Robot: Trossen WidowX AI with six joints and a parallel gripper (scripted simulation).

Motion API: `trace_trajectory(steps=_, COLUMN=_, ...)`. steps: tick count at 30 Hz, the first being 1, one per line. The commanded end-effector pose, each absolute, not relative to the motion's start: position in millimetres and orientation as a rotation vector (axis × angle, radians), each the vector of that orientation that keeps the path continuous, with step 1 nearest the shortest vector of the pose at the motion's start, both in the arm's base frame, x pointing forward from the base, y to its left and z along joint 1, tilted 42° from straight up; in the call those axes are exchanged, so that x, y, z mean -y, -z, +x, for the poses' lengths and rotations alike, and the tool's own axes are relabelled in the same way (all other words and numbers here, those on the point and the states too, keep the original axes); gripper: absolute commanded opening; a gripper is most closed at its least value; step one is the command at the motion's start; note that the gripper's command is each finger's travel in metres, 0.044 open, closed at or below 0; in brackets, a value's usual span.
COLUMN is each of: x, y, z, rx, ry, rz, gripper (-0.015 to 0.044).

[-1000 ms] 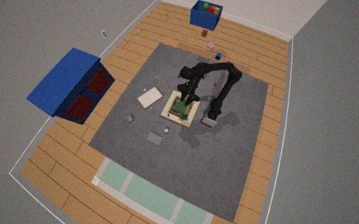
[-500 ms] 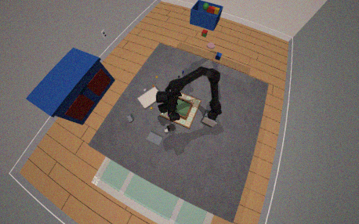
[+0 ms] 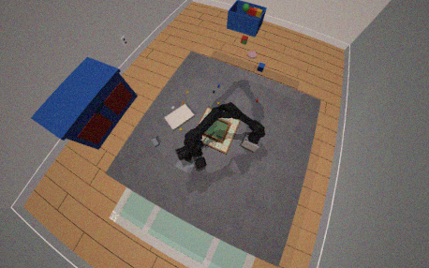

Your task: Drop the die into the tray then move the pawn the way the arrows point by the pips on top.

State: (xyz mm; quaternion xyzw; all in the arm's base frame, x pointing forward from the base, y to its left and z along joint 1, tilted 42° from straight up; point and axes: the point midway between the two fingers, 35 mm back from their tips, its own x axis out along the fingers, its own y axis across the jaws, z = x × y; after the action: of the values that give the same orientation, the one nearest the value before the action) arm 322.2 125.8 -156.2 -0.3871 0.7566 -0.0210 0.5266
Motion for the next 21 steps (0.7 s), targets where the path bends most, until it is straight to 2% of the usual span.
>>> trace_trajectory(steps=1, x=-119, y=161, z=323, rx=-1.800, ry=0.088, rz=-0.950, gripper=0.0275)
trace_trajectory(steps=21, x=-102, y=184, z=321, rx=-1.800, ry=0.089, rz=-0.950, gripper=0.0275)
